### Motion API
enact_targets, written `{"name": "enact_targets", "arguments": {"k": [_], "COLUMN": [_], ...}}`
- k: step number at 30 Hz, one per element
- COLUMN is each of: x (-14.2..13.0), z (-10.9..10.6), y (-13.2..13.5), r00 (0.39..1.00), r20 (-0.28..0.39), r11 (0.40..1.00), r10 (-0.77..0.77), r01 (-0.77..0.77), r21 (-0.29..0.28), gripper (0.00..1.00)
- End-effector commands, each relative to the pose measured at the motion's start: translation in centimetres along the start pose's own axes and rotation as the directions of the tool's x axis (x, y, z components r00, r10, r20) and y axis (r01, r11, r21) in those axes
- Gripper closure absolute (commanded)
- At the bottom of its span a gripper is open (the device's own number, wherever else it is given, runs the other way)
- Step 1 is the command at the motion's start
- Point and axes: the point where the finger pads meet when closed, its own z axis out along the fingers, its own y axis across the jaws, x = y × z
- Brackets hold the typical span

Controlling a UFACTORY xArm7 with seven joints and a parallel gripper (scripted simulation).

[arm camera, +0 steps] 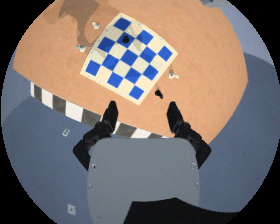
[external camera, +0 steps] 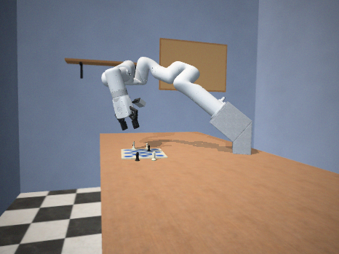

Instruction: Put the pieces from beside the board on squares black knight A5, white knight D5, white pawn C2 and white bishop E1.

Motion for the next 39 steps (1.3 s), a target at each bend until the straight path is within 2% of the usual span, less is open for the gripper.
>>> {"name": "enact_targets", "arguments": {"k": [1,3,5,7,9,39], "x": [-1.6,-1.7,-1.7,-1.7,-1.7,-1.7], "z": [-0.3,-0.5,-0.6,-0.6,-0.6,-0.6], "y": [4.3,6.7,7.4,7.4,8.0,8.0], "r00": [0.969,0.94,0.904,0.904,0.883,0.872], "r20": [0.11,0.135,0.159,0.159,0.168,0.161], "r11": [0.968,0.94,0.904,0.904,0.883,0.87], "r10": [-0.223,-0.313,-0.398,-0.398,-0.438,-0.463], "r01": [0.207,0.286,0.356,0.356,0.388,0.413], "r21": [0.139,0.186,0.238,0.238,0.263,0.268], "gripper": [0.0,0.0,0.0,0.0,0.0,0.0]}}
